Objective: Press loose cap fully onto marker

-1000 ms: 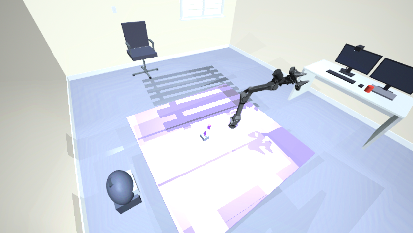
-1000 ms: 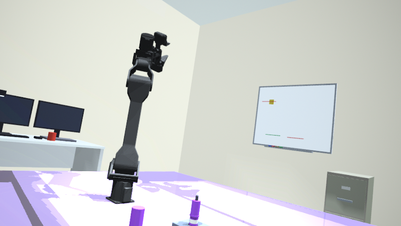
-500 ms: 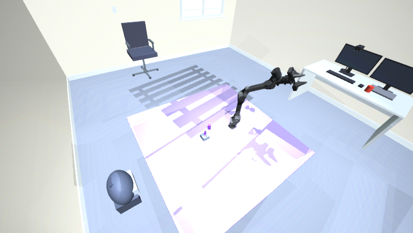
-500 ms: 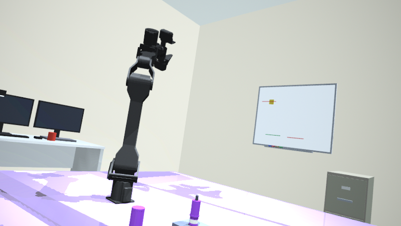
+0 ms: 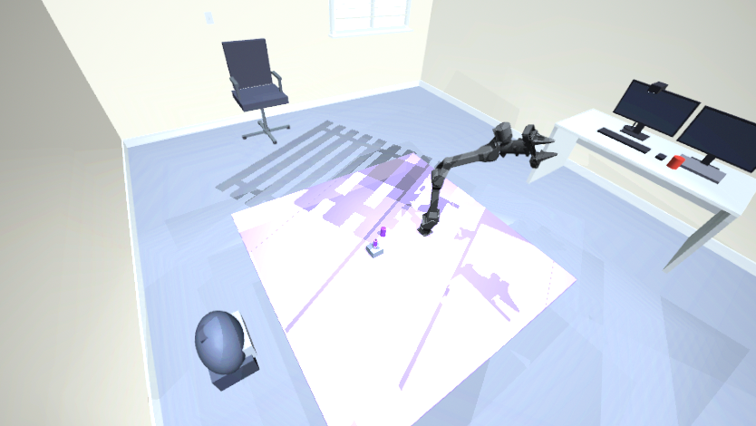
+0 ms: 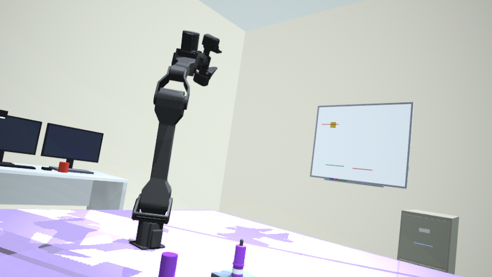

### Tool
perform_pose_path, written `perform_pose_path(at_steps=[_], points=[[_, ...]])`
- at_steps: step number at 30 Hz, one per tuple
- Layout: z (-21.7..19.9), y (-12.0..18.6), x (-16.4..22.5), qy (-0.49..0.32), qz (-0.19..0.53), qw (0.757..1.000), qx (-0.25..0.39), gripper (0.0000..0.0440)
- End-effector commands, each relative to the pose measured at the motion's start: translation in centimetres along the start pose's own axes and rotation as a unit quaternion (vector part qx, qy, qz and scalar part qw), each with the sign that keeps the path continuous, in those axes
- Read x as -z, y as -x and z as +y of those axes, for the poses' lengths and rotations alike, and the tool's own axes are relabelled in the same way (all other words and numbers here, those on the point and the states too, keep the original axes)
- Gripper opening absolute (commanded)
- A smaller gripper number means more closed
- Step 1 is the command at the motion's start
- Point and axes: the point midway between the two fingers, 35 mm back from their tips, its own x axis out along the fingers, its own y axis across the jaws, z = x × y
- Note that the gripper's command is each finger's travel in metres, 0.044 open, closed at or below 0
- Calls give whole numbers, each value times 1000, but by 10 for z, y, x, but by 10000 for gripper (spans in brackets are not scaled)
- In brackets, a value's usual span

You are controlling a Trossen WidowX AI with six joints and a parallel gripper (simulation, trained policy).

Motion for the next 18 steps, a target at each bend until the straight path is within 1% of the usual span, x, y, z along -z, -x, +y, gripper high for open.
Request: perform_pose_path(at_steps=[1,18], points=[[0,1,9,-2,6,1000,-12,316],[-4,9,45,-11,41,998,-47,318]])
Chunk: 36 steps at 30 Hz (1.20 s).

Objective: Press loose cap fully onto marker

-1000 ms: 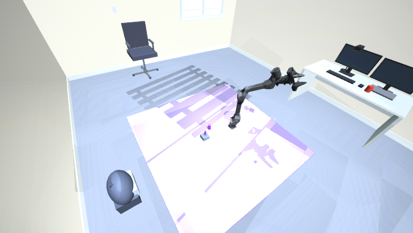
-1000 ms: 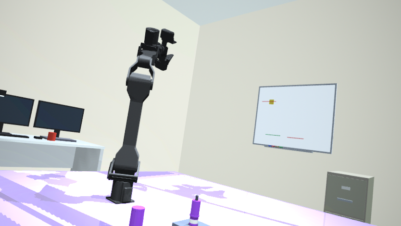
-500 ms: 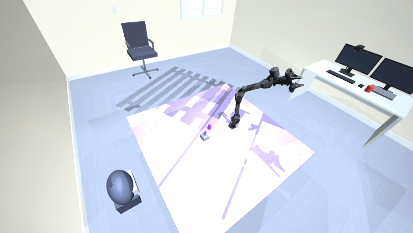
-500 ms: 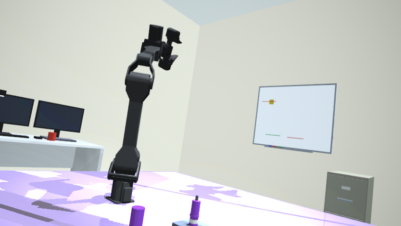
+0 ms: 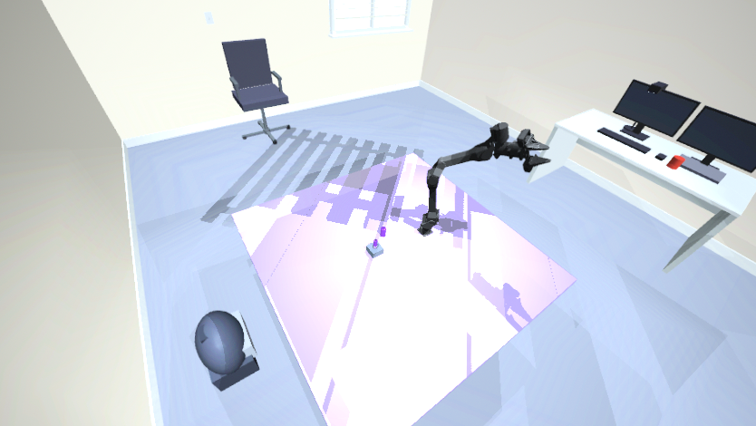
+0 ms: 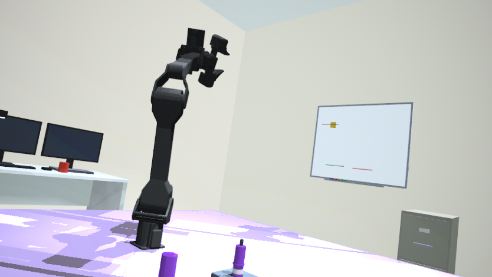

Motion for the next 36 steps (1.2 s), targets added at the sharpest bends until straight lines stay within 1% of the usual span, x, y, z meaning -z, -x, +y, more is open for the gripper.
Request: perform_pose_path(at_steps=[1,36], points=[[2,1,10,-2,9,1000,-13,319],[4,20,89,-35,108,991,-77,324]])
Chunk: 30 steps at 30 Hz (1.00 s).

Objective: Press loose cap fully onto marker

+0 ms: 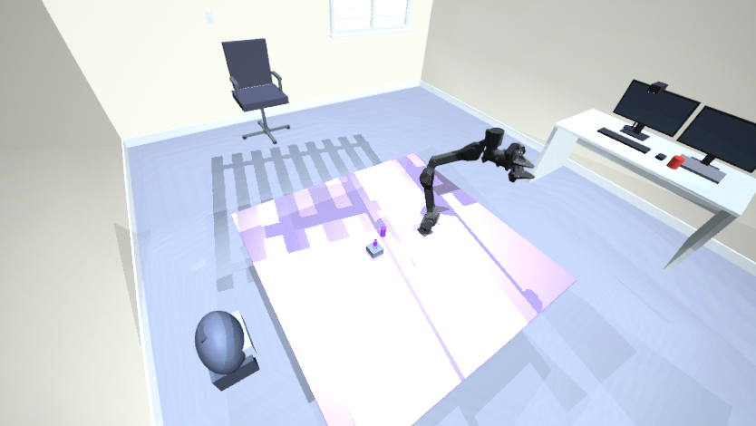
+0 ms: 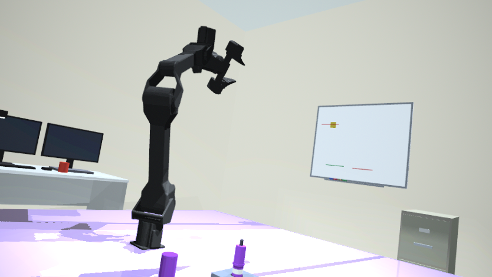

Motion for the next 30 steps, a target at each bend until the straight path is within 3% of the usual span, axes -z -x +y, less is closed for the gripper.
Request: perform_pose_path(at_steps=[1,30], points=[[3,0,11,-6,15,1000,-12,324],[8,12,80,-56,117,990,-52,327]])
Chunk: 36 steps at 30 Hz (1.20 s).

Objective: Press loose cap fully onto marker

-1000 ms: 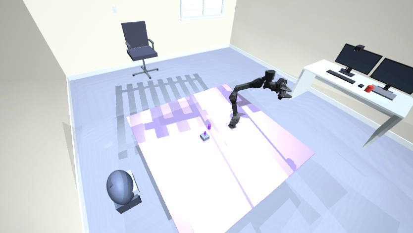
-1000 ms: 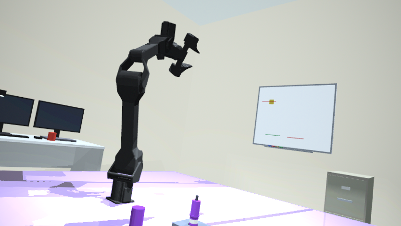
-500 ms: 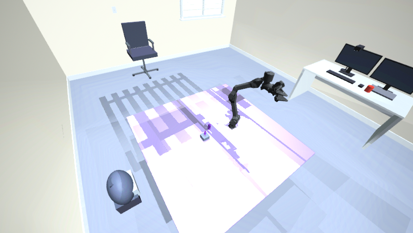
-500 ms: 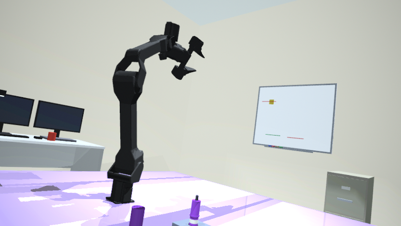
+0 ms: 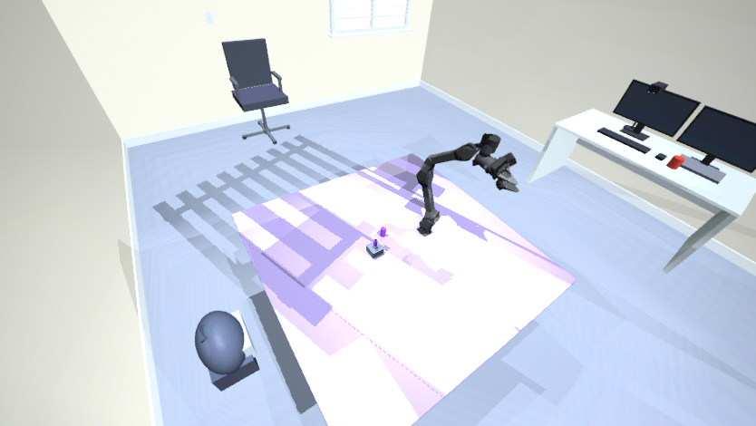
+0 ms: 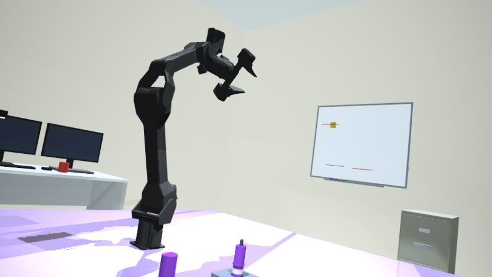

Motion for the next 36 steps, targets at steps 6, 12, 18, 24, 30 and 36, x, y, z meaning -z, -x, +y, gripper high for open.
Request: perform_pose_path(at_steps=[6,12,18,24,30,36], points=[[3,0,24,-21,36,999,-15,328],[3,0,38,-36,59,997,-21,328],[4,1,52,-52,82,995,-27,329],[5,3,67,-68,106,992,-31,329],[5,4,82,-84,132,987,-34,329],[5,7,98,-99,159,982,-35,329]])
